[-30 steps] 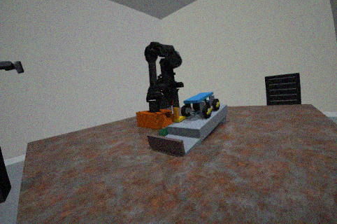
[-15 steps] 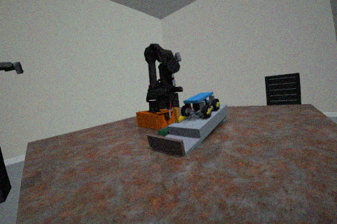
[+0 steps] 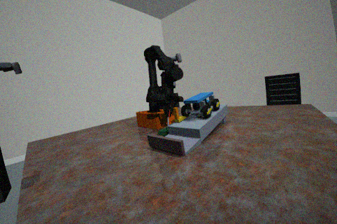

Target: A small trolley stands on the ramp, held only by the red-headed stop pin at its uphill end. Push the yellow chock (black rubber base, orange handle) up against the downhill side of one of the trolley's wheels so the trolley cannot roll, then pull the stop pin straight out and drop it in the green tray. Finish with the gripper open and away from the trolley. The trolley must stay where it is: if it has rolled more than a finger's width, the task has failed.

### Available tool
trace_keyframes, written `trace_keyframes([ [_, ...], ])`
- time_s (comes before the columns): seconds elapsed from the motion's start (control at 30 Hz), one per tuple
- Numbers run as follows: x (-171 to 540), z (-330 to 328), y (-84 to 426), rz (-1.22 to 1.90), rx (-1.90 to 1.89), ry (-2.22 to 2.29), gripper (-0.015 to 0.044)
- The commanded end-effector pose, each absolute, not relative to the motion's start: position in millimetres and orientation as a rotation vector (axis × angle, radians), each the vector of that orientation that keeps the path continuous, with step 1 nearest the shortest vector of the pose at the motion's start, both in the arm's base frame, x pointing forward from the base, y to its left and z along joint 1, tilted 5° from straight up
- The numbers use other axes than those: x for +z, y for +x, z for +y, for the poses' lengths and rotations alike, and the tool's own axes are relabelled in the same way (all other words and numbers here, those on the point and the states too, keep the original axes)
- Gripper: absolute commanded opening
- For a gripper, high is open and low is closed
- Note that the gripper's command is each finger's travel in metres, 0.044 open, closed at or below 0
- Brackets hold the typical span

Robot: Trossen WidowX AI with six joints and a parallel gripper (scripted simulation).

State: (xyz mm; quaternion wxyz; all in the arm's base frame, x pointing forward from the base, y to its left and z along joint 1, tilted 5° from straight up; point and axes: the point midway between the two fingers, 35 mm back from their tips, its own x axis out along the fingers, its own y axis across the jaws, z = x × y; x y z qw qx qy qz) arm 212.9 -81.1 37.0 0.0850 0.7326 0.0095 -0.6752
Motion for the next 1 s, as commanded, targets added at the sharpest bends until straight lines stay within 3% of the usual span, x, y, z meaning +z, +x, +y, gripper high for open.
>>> trace_keyframes([
  [0.0,25,-87,214,0.018,-2.015,2.175,0.0000],
  [0.27,10,-95,216,0.018,-2.014,2.175,0.0000],
  [0.5,10,-91,215,0.018,-2.014,2.175,0.0184],
  [0.97,6,-80,214,0.019,-2.015,2.175,0.0190],
])
